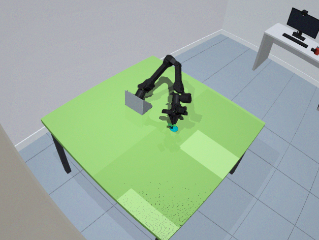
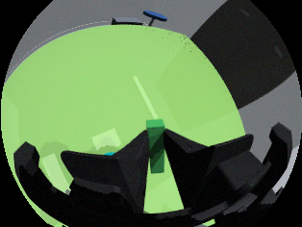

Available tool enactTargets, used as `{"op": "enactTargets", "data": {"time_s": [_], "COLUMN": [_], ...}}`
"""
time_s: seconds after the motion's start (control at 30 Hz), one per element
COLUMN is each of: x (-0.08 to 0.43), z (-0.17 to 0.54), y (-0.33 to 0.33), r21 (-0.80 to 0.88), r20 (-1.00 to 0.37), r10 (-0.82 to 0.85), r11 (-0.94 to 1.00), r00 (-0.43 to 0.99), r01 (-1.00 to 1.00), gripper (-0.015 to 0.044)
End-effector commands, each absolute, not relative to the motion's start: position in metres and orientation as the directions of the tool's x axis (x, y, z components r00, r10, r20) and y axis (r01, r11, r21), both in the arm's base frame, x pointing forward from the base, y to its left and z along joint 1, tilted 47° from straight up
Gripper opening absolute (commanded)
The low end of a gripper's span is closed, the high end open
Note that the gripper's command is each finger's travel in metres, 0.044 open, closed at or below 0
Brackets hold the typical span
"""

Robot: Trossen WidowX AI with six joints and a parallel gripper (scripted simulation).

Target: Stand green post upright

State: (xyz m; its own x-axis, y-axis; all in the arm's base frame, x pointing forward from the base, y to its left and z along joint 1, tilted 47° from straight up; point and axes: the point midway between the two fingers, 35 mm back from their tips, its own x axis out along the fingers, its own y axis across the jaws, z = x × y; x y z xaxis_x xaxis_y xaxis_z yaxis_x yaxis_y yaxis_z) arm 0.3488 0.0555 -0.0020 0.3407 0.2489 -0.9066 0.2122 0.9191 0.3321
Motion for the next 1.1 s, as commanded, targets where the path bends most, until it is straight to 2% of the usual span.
{"op": "enactTargets", "data": {"time_s": [0.0, 1.07], "x": [0.3468, 0.3462], "z": [-0.0033, 0.0034], "y": [0.0557, 0.0581], "r21": [0.325, 0.340], "r20": [-0.903, -0.827], "r10": [0.233, 0.153], "r11": [0.919, 0.902], "r00": [0.360, 0.541], "r01": [0.222, 0.266], "gripper": [0.0023, 0.0023]}}
